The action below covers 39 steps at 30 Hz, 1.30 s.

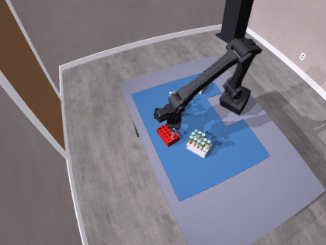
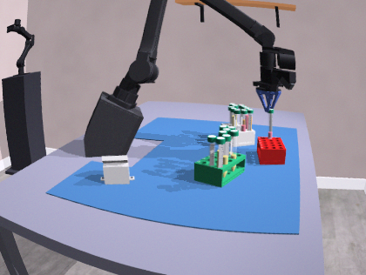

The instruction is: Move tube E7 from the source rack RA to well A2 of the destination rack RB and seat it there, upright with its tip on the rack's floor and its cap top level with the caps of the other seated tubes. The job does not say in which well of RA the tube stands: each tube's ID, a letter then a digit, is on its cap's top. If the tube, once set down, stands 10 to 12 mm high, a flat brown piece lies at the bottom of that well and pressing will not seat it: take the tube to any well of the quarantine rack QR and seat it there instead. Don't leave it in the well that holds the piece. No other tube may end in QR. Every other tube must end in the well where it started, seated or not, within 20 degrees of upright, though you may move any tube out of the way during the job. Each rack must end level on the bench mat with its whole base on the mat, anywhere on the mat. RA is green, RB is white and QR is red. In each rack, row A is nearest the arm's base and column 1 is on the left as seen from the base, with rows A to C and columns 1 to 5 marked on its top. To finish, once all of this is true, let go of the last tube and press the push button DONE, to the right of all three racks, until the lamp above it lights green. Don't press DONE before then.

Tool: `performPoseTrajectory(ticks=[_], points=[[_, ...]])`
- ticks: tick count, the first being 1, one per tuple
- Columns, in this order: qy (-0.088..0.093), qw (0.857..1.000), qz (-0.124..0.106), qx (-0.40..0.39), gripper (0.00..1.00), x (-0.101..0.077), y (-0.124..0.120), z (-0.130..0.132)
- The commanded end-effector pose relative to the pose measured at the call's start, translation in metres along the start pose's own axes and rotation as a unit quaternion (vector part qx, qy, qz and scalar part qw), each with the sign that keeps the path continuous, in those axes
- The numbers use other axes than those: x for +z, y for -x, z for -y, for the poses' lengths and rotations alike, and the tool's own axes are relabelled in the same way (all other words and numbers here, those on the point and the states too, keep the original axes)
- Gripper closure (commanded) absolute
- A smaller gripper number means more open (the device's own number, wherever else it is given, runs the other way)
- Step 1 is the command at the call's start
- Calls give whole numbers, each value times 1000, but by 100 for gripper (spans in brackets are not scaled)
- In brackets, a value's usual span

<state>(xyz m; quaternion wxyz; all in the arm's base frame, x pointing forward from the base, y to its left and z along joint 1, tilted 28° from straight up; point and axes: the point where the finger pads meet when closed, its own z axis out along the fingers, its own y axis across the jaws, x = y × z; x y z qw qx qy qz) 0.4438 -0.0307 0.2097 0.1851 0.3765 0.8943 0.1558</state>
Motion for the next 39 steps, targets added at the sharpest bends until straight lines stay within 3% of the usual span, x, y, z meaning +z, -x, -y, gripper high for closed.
performPoseTrajectory(ticks=[1,39], points=[[1,1000,5,2,100,4,5,2],[2,1000,2,0,100,15,-1,-3]])
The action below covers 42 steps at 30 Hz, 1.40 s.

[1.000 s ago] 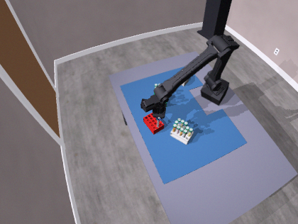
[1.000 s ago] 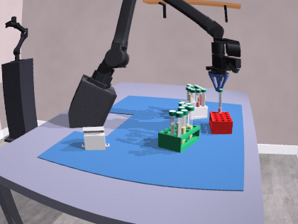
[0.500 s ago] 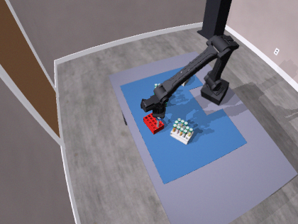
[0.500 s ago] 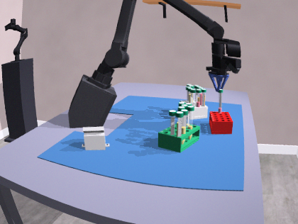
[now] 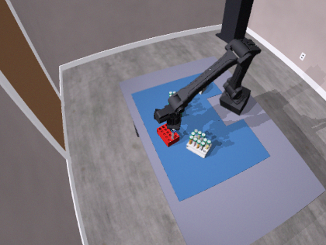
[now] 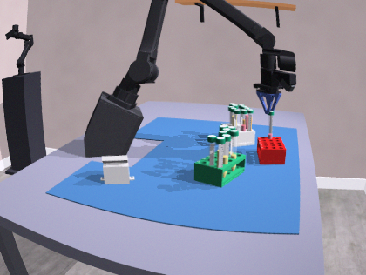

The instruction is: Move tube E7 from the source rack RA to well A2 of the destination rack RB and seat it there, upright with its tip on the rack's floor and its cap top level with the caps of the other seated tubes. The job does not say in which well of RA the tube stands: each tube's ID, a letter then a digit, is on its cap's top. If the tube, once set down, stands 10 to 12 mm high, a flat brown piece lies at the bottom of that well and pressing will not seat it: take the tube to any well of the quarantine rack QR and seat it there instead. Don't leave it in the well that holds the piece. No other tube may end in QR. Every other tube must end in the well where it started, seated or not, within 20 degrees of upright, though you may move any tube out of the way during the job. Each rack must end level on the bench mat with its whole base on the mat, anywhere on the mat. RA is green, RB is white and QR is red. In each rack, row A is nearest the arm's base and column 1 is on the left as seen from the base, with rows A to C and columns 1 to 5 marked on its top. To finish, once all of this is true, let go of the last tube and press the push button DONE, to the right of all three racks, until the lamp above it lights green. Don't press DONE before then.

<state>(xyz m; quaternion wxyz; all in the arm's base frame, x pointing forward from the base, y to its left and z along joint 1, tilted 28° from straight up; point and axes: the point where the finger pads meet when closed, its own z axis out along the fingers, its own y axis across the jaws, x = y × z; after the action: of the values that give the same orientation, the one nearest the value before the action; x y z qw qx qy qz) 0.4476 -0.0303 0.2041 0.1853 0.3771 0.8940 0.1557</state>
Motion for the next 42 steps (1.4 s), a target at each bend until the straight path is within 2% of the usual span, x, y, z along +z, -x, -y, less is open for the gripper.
performPoseTrajectory(ticks=[1,30,42], points=[[2,1000,1,-1,100,9,-2,-3],[2,1000,1,-1,100,21,-3,-2],[4,1000,4,-1,100,18,-1,-2]])
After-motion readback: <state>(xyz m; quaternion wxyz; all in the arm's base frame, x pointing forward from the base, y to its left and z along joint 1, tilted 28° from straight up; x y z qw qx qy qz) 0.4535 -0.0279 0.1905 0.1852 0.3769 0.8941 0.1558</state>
